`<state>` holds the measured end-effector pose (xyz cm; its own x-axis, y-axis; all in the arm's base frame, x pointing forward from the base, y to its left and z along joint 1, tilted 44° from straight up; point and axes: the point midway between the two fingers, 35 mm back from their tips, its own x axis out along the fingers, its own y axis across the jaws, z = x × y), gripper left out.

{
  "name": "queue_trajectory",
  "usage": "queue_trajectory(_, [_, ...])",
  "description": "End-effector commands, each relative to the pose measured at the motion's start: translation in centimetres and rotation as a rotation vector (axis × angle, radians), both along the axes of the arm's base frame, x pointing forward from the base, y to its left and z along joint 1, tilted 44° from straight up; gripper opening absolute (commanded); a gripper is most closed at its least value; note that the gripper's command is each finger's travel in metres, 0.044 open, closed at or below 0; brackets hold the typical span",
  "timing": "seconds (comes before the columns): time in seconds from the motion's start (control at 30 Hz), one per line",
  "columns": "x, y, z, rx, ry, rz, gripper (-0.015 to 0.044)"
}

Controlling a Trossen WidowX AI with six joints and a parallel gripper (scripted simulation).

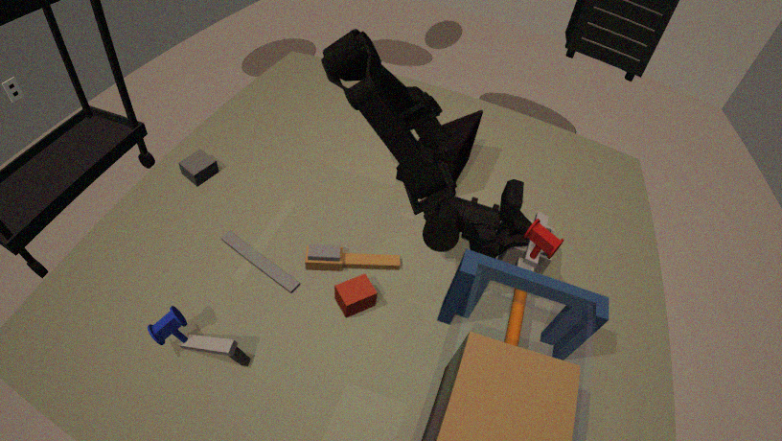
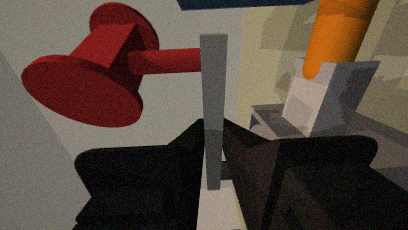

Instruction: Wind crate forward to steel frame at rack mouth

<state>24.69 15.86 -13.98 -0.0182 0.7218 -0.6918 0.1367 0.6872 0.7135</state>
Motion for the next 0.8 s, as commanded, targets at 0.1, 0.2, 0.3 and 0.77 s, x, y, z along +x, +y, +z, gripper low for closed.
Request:
queue_trajectory(0.1, [-0.05, 0.0, -0.08, 0.003, -0.002, 0.002, 0.0])
queue_trajectory(0.2, [-0.06, -0.05, -0.15, 0.0, 0.0, 0.0, 0.0])
queue_trajectory(0.3, [-0.08, -0.05, -0.18, 0.0, 0.0, 0.0, 0.0])
queue_trajectory(0.77, [-0.1, -0.03, -0.17, 0.003, 0.002, 0.0, 0.024])
